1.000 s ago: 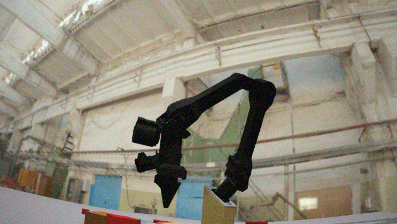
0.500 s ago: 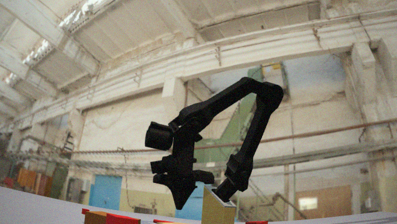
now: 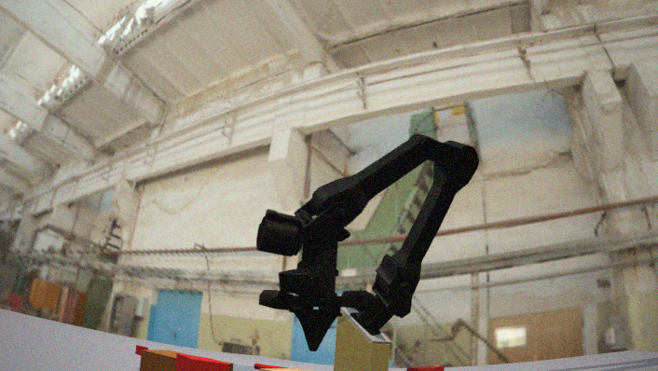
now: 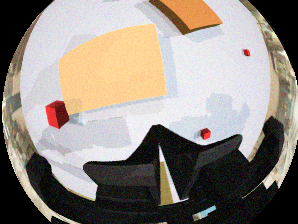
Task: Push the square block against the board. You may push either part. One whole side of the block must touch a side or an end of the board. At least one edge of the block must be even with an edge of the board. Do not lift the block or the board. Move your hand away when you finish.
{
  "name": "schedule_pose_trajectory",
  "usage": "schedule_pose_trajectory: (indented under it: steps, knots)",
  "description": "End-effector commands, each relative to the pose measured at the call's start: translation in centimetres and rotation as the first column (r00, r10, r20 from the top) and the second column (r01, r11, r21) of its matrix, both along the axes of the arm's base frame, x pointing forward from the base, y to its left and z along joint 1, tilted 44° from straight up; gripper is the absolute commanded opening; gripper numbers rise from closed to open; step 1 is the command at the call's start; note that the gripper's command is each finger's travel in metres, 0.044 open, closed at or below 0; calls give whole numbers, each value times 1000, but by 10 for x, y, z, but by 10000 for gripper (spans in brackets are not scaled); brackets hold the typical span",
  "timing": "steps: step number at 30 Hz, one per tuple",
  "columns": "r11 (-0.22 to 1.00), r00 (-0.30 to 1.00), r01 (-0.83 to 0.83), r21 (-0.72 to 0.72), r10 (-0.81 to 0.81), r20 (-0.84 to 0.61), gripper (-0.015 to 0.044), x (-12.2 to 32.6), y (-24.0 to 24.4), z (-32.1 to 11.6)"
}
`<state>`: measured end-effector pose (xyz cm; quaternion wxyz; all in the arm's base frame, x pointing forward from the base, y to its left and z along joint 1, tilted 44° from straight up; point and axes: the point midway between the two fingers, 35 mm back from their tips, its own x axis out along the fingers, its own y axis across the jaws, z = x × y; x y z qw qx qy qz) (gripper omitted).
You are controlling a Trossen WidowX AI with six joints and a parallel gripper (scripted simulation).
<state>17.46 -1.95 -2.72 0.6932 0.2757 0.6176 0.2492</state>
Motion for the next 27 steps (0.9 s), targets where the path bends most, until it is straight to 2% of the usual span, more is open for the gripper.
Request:
schedule_pose_trajectory:
  steps: [1, 3, 8, 27]
  knots:
    - [1000, 999, -23, -9, 23, 24, 0, -3, 1, 1]
    - [1000, 999, -23, -10, 23, 24, 0, -2, 3, -1]
    - [1000, 999, -23, -8, 23, 25, 0, 3, 38, -37]
    - [1000, 999, -23, -8, 23, 25, 0, 20, 37, -38]
